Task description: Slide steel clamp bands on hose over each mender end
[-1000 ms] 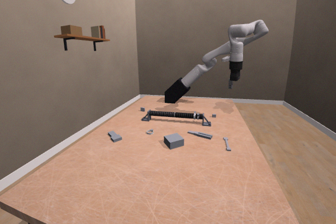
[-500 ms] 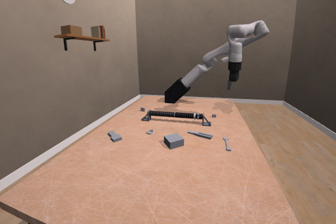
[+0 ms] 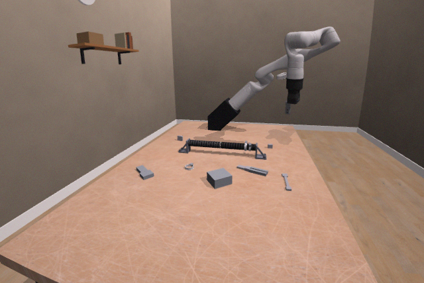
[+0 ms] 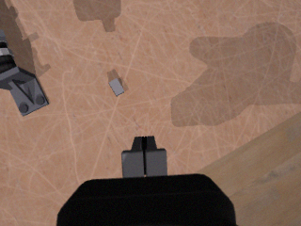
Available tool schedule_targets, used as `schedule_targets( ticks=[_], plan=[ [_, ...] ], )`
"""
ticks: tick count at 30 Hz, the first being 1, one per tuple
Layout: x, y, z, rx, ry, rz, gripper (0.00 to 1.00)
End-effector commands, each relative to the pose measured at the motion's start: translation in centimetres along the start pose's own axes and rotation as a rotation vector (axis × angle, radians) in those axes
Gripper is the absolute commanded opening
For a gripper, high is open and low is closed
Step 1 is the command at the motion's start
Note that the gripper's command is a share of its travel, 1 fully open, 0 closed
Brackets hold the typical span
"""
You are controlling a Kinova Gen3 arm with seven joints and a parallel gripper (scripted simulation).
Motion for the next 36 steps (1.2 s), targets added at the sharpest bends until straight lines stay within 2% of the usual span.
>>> schedule_targets(
  ticks=[1, 20, 22, 33, 36],
  plan=[
    [0.2, 0.9, -1.2, -0.017, 0.009, 0.000, 0.00],
    [0.3, 1.4, -1.9, -0.032, 0.013, -0.001, 0.00],
    [0.5, 2.4, -3.2, -0.062, 0.022, -0.002, 0.00],
    [0.5, 2.4, -3.2, -0.062, 0.022, -0.002, 0.00],
    [0.7, 3.5, -4.5, -0.092, 0.032, -0.002, 0.00]
  ],
)
Point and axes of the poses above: the point where the finger pads meet when closed, its own x axis out along the fingers, its own z axis across the jaws, y = z × x, the point moved 2 cm from there along -x, back along the fingers, and after that the axes turned 14 degrees about -x, right-handed, at the moved point
